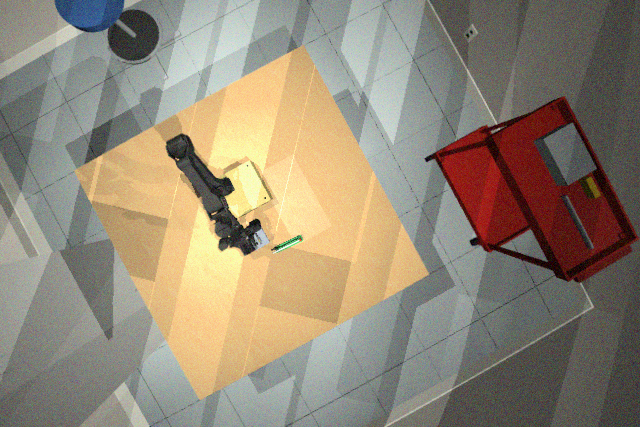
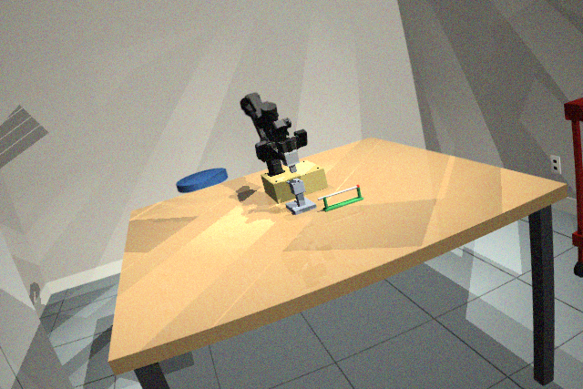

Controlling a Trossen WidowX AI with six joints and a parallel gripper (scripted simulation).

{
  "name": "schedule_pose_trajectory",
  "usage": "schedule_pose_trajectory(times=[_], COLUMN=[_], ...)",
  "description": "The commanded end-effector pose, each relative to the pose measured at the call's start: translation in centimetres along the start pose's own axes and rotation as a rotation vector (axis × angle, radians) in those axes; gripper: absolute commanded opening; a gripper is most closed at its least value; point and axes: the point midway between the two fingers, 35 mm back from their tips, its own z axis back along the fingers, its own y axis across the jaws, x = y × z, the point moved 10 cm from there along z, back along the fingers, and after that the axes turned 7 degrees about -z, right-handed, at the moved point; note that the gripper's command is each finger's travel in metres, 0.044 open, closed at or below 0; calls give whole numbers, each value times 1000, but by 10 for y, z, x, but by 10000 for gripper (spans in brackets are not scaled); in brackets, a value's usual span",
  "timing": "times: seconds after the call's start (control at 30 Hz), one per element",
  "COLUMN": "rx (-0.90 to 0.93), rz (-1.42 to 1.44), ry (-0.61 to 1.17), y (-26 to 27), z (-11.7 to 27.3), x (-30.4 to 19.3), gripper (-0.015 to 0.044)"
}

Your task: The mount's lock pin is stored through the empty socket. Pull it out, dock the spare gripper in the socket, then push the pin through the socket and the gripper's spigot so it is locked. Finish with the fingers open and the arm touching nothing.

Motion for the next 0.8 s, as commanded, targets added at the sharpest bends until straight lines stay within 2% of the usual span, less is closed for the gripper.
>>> schedule_pose_trajectory(times=[0.0,0.77], rx=[-4,-6], rz=[7,11], ry=[-17,-10], y=[0,-4], z=[0,-19], x=[1,-26], gripper=[0,0])
